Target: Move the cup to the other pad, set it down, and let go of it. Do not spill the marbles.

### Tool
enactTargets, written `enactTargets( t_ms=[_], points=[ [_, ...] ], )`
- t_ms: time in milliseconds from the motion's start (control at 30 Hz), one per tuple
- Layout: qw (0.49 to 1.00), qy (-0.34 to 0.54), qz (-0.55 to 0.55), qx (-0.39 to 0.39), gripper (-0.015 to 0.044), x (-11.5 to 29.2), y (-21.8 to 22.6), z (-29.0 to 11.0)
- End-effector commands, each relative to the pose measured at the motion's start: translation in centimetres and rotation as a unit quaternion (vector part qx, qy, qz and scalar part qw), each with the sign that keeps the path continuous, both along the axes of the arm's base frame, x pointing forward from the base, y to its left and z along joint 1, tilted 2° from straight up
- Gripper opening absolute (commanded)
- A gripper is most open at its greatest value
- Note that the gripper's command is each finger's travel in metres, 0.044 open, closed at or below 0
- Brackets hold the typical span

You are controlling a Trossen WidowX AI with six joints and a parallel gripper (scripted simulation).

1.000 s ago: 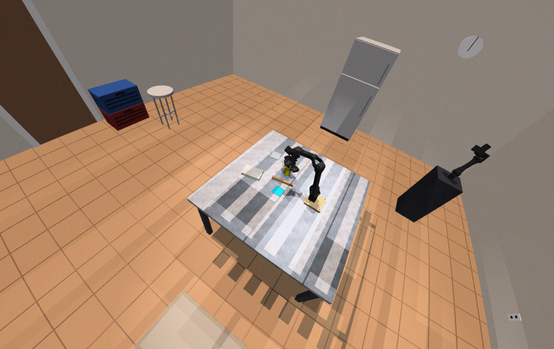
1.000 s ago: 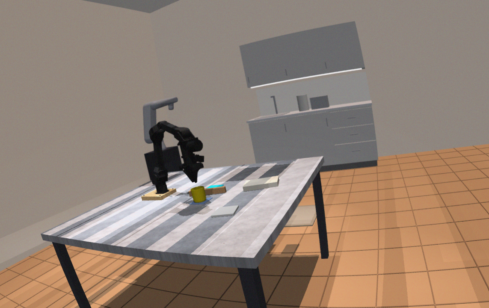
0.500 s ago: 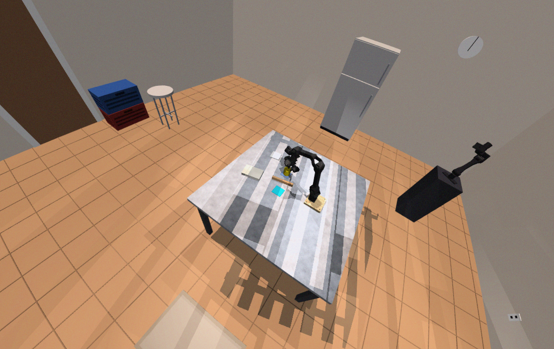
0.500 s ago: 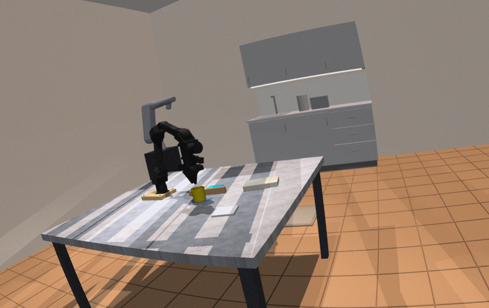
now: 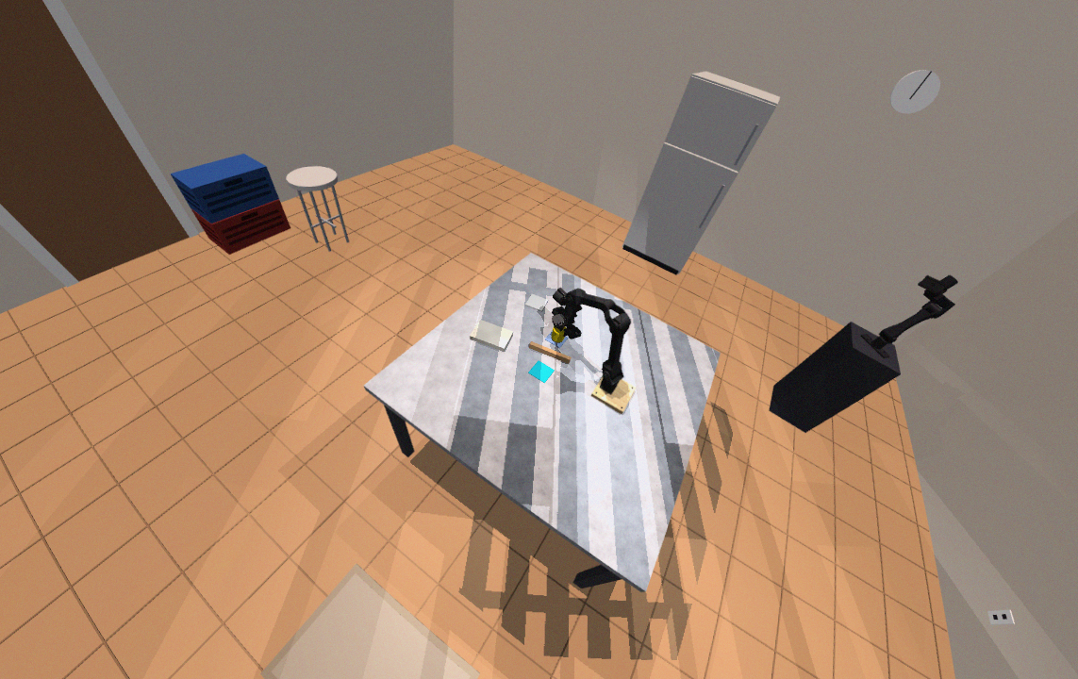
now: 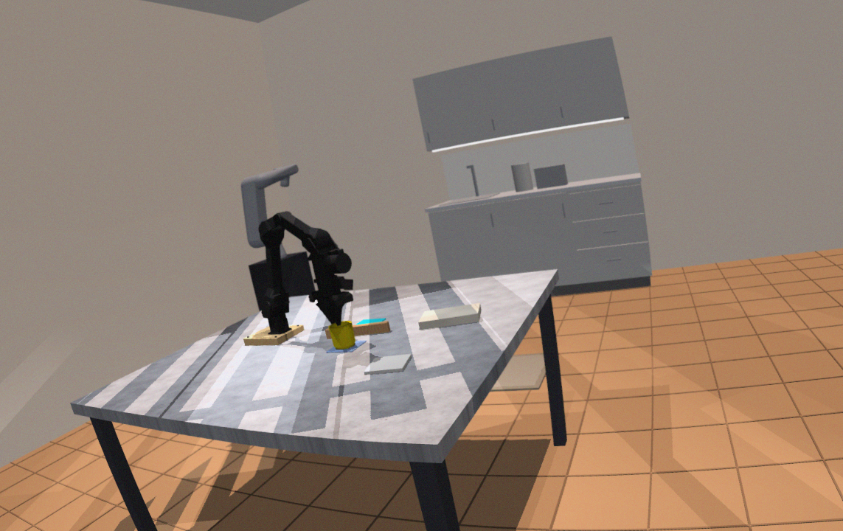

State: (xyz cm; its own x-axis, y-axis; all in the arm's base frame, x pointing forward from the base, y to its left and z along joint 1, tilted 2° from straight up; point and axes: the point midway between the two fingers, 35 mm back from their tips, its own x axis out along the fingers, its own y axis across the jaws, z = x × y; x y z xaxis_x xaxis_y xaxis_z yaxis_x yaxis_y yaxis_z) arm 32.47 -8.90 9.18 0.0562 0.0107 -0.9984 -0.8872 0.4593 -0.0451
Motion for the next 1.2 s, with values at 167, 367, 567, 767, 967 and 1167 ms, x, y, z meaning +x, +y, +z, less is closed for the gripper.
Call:
enactTargets(
  t_ms=[167,367,567,767,967,1167],
  points=[
    [1.000,0.004,0.003,0.004,0.0166,-0.1,0.2,-1.8],
    [1.000,0.004,0.003,0.004,0.0166,-0.2,0.2,-2.8],
    [1.000,0.004,0.003,0.004,0.0166,-0.2,0.2,-3.2],
    [1.000,0.003,0.001,0.001,0.0153,-0.1,0.1,-3.0],
    [1.000,0.003,0.001,0.001,0.0113,-0.1,0.1,-3.0],
    [1.000,0.003,0.001,0.001,0.0073,-0.1,0.1,-3.0]
  ],
)
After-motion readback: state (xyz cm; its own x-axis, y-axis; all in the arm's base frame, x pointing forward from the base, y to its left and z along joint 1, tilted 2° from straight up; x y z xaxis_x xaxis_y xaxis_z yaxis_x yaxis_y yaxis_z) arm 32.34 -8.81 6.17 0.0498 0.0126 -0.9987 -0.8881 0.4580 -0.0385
